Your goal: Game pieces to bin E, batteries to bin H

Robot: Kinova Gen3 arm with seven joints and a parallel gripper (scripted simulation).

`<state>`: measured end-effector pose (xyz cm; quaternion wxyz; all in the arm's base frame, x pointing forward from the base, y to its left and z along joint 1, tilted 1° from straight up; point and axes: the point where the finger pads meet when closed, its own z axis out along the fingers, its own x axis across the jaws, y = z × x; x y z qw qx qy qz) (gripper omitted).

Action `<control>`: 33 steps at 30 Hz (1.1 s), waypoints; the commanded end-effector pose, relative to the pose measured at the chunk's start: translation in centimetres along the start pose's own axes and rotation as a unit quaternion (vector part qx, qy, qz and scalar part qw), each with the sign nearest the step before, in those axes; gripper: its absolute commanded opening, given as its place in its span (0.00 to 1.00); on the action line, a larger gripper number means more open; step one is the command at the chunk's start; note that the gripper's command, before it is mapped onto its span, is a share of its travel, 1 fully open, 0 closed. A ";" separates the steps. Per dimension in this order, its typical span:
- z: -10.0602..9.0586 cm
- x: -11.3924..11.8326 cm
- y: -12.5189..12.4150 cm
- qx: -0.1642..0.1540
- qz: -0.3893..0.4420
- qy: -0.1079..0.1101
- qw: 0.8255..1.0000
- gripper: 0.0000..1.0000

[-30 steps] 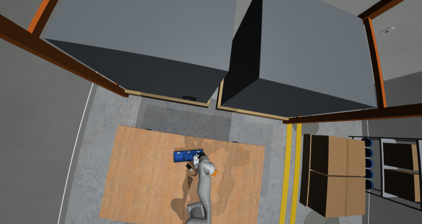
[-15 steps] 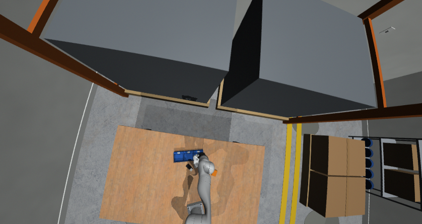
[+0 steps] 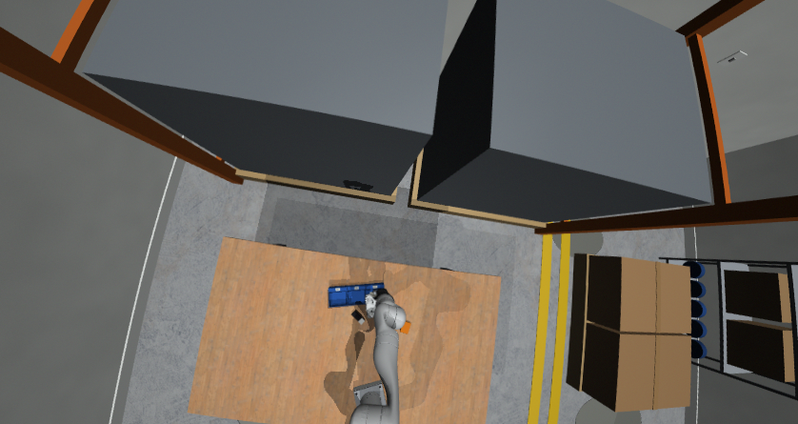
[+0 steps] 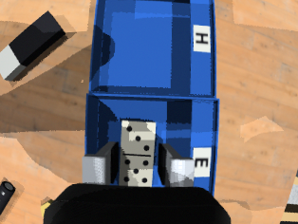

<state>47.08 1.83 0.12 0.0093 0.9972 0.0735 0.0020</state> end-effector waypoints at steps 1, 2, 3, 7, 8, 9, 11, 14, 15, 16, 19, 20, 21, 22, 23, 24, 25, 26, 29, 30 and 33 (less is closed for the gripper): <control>-0.1 0.1 0.0 0.000 0.000 0.001 1.000 0.65; -0.1 0.1 0.0 0.000 0.000 0.001 1.000 0.65; -0.1 0.1 0.0 0.000 0.000 0.001 1.000 0.65; -0.1 0.1 0.0 0.000 0.000 0.001 1.000 0.65; -0.2 0.1 0.0 0.000 0.000 0.001 1.000 0.65; -0.3 0.1 0.0 0.000 0.000 0.001 1.000 0.65; -0.5 0.1 0.0 0.000 0.000 0.001 1.000 0.65; -0.7 0.1 0.0 0.000 0.000 0.001 1.000 0.65; -0.9 0.1 0.0 0.000 0.000 0.001 1.000 0.65; -1.0 0.1 0.0 0.000 0.000 0.001 1.000 0.65; -1.4 0.1 0.0 0.000 0.000 0.001 1.000 0.65; -1.5 0.1 0.0 0.000 0.000 0.001 1.000 0.65; -1.7 0.1 0.0 0.000 0.000 0.001 1.000 0.65; -1.8 0.1 0.0 0.000 0.000 0.001 1.000 0.65; -1.9 0.1 0.0 0.000 0.000 0.001 1.000 0.65; -2.1 0.1 0.0 0.000 0.000 0.001 1.000 0.65; -2.2 0.1 0.0 0.000 0.000 0.001 1.000 0.65; -2.3 0.1 0.0 0.000 0.000 0.001 1.000 0.65; -2.5 0.1 0.0 0.000 0.000 0.001 1.000 0.65; -2.6 0.1 0.0 0.000 0.000 0.001 1.000 0.65; -3.4 0.1 0.0 0.000 0.000 0.001 1.000 0.65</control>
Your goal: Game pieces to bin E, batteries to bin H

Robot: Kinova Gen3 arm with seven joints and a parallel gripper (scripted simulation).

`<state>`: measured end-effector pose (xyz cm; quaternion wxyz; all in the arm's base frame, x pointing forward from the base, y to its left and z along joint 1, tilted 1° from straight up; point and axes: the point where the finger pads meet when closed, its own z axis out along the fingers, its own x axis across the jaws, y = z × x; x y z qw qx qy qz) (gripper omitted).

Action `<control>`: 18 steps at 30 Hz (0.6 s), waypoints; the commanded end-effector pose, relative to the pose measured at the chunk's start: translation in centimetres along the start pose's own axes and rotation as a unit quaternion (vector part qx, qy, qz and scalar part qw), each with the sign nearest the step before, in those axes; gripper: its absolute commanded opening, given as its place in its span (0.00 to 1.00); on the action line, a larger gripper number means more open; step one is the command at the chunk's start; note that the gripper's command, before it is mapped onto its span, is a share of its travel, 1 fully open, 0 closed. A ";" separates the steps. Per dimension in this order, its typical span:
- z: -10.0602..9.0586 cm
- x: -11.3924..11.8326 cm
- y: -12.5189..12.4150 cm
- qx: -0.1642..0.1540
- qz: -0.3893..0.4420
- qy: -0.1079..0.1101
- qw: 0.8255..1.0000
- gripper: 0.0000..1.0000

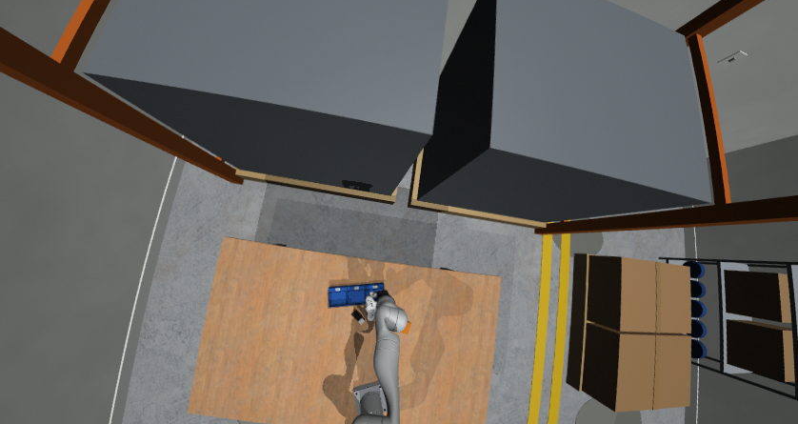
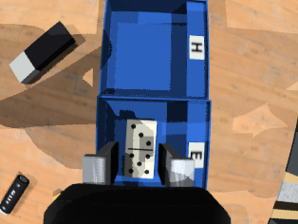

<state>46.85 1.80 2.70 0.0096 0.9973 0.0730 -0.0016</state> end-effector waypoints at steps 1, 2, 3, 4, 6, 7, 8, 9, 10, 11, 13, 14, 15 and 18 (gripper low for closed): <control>-1.3 0.3 0.0 0.000 -0.001 0.005 1.000 0.65; -1.8 0.3 0.0 0.000 -0.001 0.005 1.000 0.65; -2.3 0.3 0.0 0.000 -0.001 0.005 1.000 0.65; -2.6 0.3 0.0 0.000 -0.001 0.005 1.000 0.65; -2.6 0.3 0.0 0.000 -0.001 0.005 1.000 0.65; -2.6 0.3 0.0 0.000 -0.001 0.005 1.000 0.65; -2.6 0.3 0.0 0.000 -0.001 0.005 1.000 0.65; -2.6 0.3 0.0 0.000 -0.001 0.005 1.000 0.65; -2.6 0.3 0.0 0.000 -0.001 0.005 1.000 0.65; -2.6 0.3 0.0 0.000 -0.001 0.005 1.000 0.65; -2.6 0.3 0.0 0.000 -0.001 0.005 1.000 0.65; -2.6 0.3 -0.1 0.000 -0.001 0.005 1.000 0.65; -2.6 0.3 -0.1 0.000 -0.001 0.005 1.000 0.65; -2.7 -1.2 0.6 0.000 0.049 0.004 0.999 0.60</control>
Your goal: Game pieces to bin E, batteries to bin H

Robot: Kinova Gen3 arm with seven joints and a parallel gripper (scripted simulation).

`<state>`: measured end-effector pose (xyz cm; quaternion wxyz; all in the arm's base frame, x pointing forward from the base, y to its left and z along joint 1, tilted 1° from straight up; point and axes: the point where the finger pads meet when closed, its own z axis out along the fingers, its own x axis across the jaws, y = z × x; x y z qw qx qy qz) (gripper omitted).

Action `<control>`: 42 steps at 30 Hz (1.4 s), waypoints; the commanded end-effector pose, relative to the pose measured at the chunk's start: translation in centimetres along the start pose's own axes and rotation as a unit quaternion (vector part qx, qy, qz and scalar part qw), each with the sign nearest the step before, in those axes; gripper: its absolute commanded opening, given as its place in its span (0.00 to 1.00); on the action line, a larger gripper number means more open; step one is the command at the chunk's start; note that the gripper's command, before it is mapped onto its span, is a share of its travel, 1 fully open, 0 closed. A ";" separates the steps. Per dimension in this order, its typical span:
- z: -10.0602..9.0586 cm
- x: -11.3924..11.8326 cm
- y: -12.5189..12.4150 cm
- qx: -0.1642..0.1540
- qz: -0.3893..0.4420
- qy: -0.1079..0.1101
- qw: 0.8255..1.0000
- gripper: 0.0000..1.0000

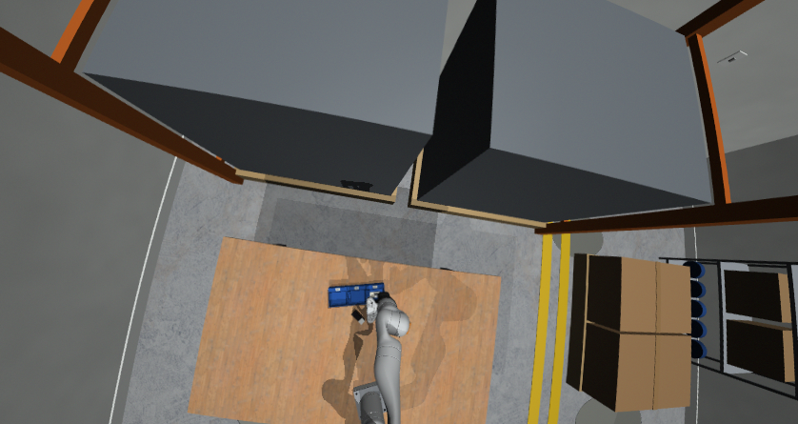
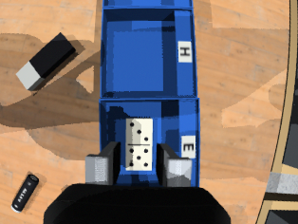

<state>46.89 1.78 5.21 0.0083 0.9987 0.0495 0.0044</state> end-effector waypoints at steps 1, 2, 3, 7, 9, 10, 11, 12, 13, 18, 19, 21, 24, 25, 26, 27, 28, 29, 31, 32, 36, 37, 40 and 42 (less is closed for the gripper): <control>-0.3 -2.0 0.9 -0.001 0.051 -0.001 0.999 0.60; -0.3 -2.7 1.3 -0.001 0.076 -0.001 0.997 0.60; -0.4 -3.4 1.7 -0.001 0.101 -0.001 0.995 0.60; -0.5 -6.4 3.2 -0.001 0.199 -0.001 0.980 0.60; -0.6 -7.9 3.9 -0.001 0.248 -0.001 0.969 0.60; -0.7 -8.7 4.3 -0.001 0.272 -0.001 0.962 0.60; -0.7 -8.7 4.3 -0.001 0.272 -0.001 0.962 0.60; -0.7 -8.7 4.3 -0.001 0.272 -0.001 0.962 0.60; -0.7 -9.4 4.7 -0.001 0.288 -0.001 0.958 0.60; -0.9 -12.6 6.2 -0.001 0.288 -0.001 0.958 0.60; -0.9 -12.6 6.3 -0.001 0.288 -0.001 0.958 0.60; -0.9 -12.7 6.3 -0.001 0.288 -0.001 0.958 0.60; -0.9 -12.6 6.3 -0.001 0.288 -0.001 0.958 0.60; -0.9 -12.6 6.3 -0.001 0.288 -0.001 0.958 0.60; -0.9 -12.5 6.3 -0.001 0.288 -0.001 0.958 0.60; -0.9 -12.5 6.3 -0.001 0.288 -0.001 0.958 0.60; -0.9 -12.5 6.3 -0.001 0.288 -0.001 0.958 0.60; -0.9 -12.5 6.3 -0.001 0.288 -0.001 0.958 0.60; -0.9 -12.5 6.3 -0.001 0.288 -0.001 0.958 0.60; -0.9 -12.5 6.3 -0.001 0.288 -0.001 0.958 0.60; -0.9 -12.4 6.2 -0.001 0.288 -0.001 0.958 0.60; -0.9 -12.4 6.2 -0.001 0.288 -0.001 0.958 0.60; -0.9 -12.4 6.2 -0.001 0.288 -0.001 0.958 0.60; -0.9 -12.4 6.2 -0.001 0.288 -0.001 0.958 0.60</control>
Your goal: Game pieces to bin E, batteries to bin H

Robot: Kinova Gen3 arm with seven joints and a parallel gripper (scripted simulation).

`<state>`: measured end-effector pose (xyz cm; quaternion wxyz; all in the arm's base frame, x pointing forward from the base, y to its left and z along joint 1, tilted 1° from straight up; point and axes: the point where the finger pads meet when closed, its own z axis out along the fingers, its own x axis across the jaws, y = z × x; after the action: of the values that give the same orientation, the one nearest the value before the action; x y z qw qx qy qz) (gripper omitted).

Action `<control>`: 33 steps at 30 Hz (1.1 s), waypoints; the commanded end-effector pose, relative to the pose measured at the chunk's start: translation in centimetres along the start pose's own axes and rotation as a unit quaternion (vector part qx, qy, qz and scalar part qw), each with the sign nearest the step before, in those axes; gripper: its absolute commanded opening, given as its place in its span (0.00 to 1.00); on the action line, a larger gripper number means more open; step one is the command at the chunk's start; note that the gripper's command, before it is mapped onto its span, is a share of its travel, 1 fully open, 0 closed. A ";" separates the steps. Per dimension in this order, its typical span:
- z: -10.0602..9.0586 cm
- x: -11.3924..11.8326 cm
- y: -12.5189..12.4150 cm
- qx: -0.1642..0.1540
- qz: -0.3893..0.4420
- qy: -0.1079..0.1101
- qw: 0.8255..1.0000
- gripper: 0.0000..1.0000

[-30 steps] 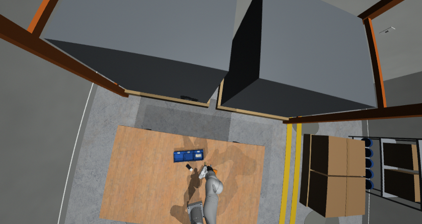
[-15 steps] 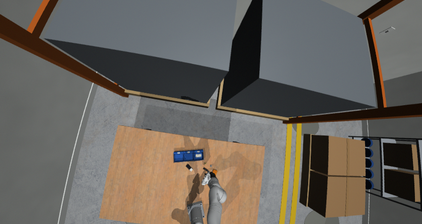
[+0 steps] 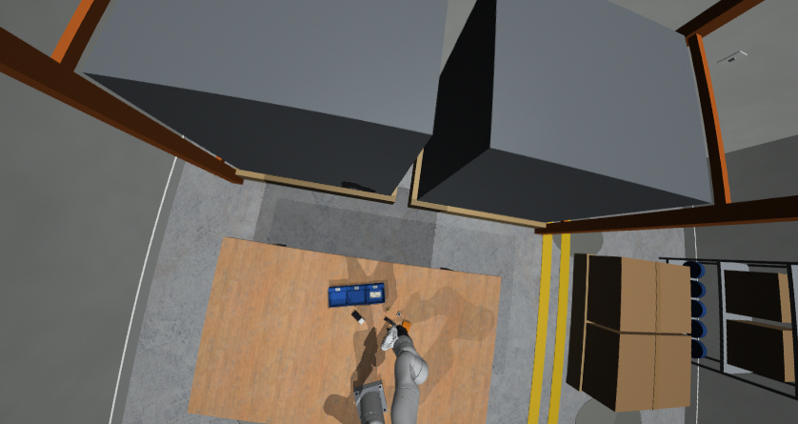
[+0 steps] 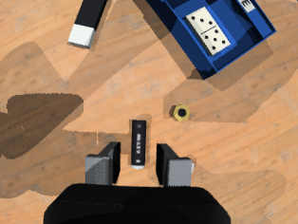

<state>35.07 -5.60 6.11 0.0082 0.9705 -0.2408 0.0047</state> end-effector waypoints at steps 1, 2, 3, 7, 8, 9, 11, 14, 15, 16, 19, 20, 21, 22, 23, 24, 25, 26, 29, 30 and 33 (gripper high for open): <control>0.0 0.0 0.0 0.000 0.000 0.001 1.000 0.60; 0.0 0.0 0.0 0.000 0.000 0.001 1.000 0.60; 0.0 0.0 0.0 0.000 0.000 0.001 1.000 0.60; 0.0 0.0 0.0 0.000 0.000 0.001 1.000 0.60; 0.0 0.0 0.0 0.000 0.000 0.001 1.000 0.60; 0.0 0.0 -0.1 0.000 0.000 0.001 1.000 0.60; 0.0 0.0 0.0 0.000 0.000 0.001 1.000 0.60; 0.0 0.0 -0.1 0.000 0.000 0.001 1.000 0.60; 0.0 0.0 -0.1 0.000 0.000 0.001 1.000 0.60; 0.0 0.0 -0.1 0.000 0.000 0.001 1.000 0.60; 0.8 0.0 -0.1 0.000 0.000 0.001 1.000 0.60; 0.8 0.0 -0.1 0.000 0.000 0.001 1.000 0.60; 0.8 0.0 -0.1 0.000 0.000 0.001 1.000 0.60; 1.2 0.0 0.0 0.000 0.000 0.001 1.000 0.60; 1.5 0.0 0.0 0.000 0.000 0.001 1.000 0.60; 1.9 0.0 0.0 0.000 0.000 0.001 1.000 0.60; 2.4 0.0 0.1 0.000 0.000 0.001 1.000 0.60; 2.8 -0.1 0.1 0.000 0.000 0.001 1.000 0.60; 4.0 -0.1 0.3 0.000 0.000 0.001 1.000 0.60; 4.4 -0.2 0.3 0.000 0.000 0.001 1.000 0.60; 5.6 -0.2 0.5 0.000 0.000 0.001 1.000 0.60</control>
<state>35.45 -5.32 1.82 0.0053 0.9725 -0.2323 0.0154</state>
